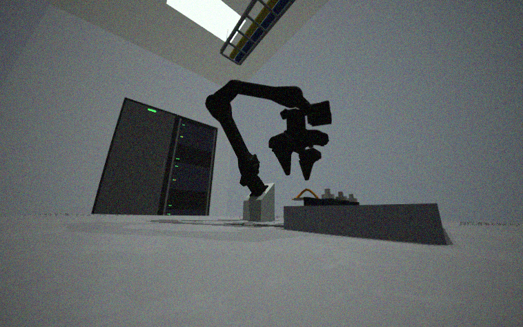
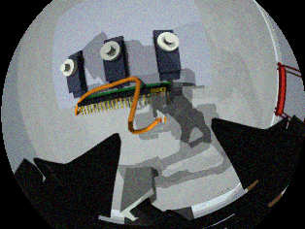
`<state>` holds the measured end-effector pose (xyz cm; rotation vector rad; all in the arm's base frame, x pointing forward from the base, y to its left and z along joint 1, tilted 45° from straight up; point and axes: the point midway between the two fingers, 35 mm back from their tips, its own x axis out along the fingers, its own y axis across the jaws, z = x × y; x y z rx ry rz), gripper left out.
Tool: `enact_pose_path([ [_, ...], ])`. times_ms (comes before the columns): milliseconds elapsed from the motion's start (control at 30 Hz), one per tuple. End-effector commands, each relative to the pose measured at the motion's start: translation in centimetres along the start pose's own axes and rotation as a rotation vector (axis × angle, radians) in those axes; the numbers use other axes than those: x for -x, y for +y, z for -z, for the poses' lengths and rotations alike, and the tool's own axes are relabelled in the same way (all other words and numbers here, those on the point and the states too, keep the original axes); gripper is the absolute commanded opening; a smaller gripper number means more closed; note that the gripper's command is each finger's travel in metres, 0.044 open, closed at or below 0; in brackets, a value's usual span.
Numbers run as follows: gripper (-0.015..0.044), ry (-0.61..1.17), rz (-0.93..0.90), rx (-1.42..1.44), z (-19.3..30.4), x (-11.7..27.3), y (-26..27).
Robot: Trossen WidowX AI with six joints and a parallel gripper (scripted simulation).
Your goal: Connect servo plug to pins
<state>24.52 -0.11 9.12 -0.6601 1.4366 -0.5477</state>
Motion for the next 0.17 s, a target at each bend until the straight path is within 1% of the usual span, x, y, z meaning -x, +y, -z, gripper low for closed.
enact_pose_path([
  [0,0.0440,0.000,-0.005,-0.006,-0.03,0.09,0.03],
  [133,0.0440,0.000,-0.005,-0.006,-0.03,0.09,0.03],
])
